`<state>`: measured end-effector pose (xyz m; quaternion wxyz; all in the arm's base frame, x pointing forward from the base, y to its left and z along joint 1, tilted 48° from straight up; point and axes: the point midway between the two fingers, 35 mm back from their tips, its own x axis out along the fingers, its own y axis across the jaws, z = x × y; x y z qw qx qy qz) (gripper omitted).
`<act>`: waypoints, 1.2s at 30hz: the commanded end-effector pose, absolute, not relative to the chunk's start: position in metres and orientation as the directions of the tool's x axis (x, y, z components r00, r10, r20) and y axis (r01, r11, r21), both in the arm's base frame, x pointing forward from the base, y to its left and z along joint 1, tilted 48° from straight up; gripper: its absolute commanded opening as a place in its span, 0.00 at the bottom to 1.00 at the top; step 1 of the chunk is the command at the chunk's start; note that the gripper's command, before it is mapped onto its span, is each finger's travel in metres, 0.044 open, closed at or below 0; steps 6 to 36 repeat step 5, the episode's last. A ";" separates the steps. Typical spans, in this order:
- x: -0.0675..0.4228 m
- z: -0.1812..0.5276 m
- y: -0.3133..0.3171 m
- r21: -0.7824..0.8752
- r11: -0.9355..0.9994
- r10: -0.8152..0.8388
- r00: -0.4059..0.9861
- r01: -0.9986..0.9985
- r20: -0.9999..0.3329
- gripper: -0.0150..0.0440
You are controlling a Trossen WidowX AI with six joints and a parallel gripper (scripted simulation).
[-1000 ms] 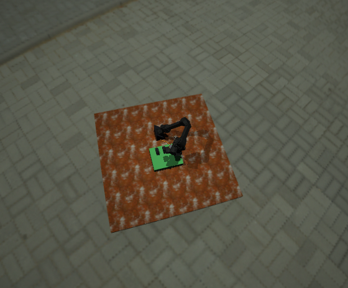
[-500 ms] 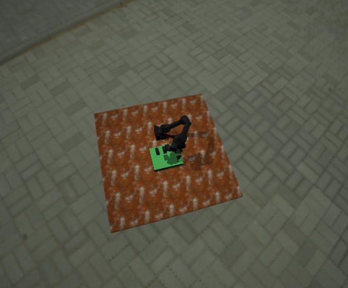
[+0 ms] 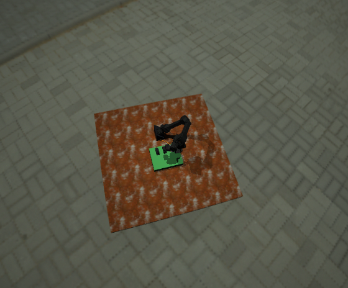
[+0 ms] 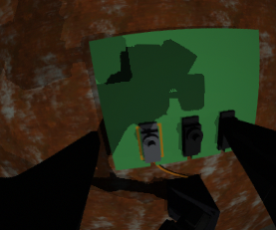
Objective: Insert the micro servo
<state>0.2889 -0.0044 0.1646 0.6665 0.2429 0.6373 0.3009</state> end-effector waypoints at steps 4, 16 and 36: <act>0.289 0.165 -0.005 0.705 0.703 0.709 0.005 -0.091 -0.706 1.00; 0.289 0.165 -0.005 0.705 0.703 0.709 0.005 -0.091 -0.706 1.00; 0.289 0.165 -0.005 0.705 0.703 0.709 0.005 -0.091 -0.706 1.00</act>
